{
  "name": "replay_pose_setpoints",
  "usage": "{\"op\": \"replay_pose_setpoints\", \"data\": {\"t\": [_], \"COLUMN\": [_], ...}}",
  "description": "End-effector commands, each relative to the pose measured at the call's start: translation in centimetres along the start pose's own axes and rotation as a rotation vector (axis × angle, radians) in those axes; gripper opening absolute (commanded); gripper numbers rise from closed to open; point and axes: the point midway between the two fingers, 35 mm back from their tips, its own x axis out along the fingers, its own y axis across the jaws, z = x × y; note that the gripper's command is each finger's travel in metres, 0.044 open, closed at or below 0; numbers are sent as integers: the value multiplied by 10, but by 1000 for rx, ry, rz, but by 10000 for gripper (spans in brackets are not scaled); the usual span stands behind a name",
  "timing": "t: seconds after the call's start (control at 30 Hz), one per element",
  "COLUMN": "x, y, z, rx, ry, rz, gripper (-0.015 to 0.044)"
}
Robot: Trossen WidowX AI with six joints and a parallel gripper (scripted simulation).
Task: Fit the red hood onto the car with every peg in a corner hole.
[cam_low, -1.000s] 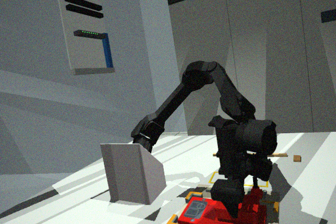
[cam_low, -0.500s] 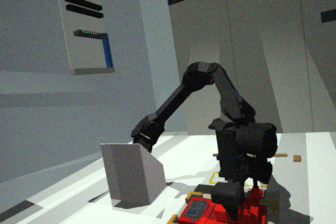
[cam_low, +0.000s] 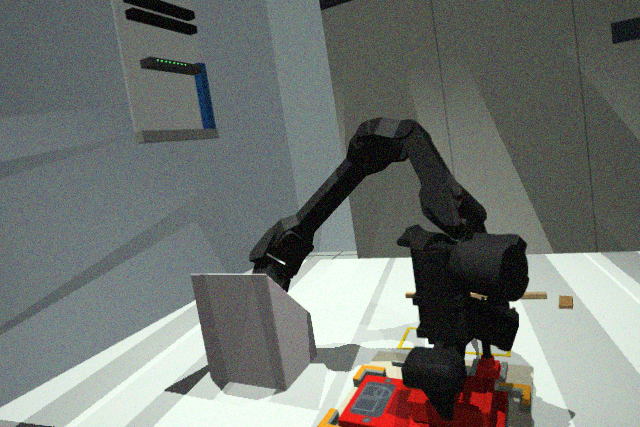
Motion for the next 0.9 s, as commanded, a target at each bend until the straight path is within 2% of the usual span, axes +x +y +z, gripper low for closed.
{"op": "replay_pose_setpoints", "data": {"t": [0.0,0.13,0.3,0.53,0.87], "x": [0,0,-15,-71,-73], "y": [0,0,-1,-1,-1], "z": [0,0,1,0,0], "rx": [0,0,0,0,0], "ry": [0,0,-1,-2,-2], "rz": [0,0,-2,-3,-3], "gripper": [341,440,440,440,440]}}
